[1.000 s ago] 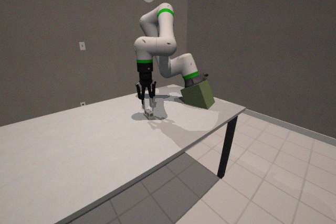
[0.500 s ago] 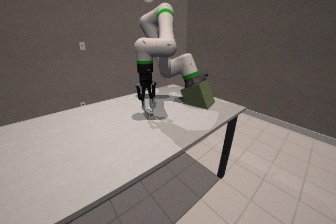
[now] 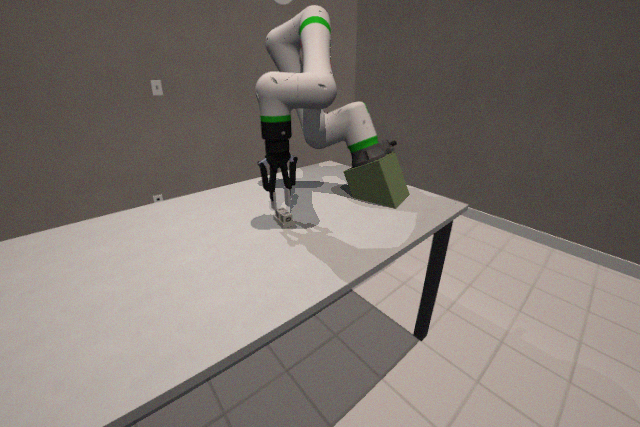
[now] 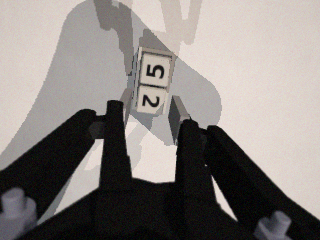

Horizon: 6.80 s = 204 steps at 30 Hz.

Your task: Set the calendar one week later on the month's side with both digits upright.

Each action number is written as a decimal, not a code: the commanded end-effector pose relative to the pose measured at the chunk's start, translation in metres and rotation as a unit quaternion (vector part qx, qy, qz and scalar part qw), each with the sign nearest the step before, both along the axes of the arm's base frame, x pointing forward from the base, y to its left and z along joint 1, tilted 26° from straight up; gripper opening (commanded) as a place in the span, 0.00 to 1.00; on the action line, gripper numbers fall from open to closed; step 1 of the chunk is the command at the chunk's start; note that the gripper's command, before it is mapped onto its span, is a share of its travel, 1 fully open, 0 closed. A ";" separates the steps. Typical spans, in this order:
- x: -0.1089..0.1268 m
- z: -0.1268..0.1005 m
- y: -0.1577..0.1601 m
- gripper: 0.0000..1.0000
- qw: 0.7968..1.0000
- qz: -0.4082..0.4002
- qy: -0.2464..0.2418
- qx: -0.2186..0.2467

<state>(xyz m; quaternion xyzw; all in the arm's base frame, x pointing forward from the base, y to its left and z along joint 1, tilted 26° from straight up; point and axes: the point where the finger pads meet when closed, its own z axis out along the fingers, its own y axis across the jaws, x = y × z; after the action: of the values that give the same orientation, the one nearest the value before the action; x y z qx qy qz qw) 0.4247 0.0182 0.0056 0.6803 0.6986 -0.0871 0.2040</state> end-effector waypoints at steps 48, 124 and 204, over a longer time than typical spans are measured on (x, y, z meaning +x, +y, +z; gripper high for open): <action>0.005 -0.027 -0.012 0.29 1.000 0.000 0.000 0.000; 0.005 -0.026 -0.011 0.17 1.000 0.000 0.000 0.000; -0.016 -0.067 0.162 0.17 0.975 0.200 0.088 -0.037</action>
<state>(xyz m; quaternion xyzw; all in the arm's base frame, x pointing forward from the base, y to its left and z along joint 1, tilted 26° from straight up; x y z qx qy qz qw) 0.4060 0.1847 -0.0502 0.5088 0.8319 -0.1306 0.1792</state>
